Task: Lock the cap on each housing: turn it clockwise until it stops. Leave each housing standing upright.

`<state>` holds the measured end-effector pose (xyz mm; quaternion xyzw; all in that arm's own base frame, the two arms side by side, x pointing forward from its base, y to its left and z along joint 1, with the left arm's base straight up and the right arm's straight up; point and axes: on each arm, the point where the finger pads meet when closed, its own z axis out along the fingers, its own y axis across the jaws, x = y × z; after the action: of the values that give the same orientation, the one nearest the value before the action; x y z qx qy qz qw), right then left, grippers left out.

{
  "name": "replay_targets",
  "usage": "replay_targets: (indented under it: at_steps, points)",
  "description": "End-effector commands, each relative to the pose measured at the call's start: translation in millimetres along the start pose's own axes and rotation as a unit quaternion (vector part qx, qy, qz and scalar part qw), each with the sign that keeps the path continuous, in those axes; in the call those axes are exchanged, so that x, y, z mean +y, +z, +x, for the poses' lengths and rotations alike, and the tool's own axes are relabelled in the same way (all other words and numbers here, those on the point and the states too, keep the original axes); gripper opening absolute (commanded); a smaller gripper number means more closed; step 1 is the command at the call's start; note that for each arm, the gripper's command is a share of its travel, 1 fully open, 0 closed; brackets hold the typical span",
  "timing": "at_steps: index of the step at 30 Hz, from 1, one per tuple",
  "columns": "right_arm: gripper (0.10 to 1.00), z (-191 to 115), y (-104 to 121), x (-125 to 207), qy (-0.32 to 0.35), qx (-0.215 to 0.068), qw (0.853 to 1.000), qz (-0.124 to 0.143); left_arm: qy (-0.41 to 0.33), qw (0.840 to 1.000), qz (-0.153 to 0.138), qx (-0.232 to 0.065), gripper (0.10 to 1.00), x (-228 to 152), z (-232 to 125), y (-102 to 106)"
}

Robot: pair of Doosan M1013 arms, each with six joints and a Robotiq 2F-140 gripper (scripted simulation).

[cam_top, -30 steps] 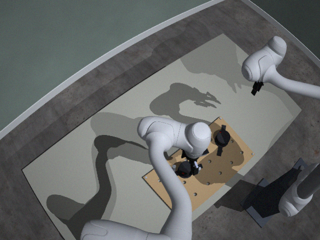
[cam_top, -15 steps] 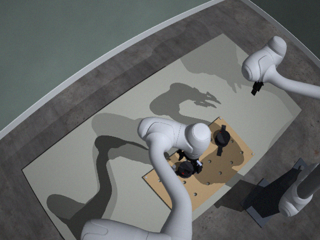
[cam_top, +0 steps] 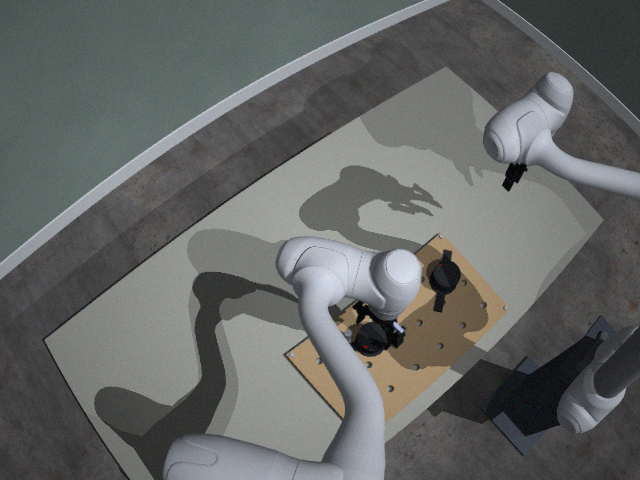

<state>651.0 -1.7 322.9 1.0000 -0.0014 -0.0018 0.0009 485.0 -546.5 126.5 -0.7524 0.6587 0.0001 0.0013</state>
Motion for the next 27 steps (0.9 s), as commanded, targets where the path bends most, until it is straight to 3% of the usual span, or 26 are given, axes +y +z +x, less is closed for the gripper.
replay_targets:
  at_steps: [1,27]
  points:
    - [0.328,0.2,-0.8,-0.1,0.000,0.001,1.000,0.000,0.000,1.000,0.000,0.001,0.695,-0.6,0.3,4.9]
    - [0.328,0.2,-0.8,-0.1,0.000,0.001,1.000,0.000,0.001,1.000,0.000,0.002,0.695,-0.5,0.6,36.9]
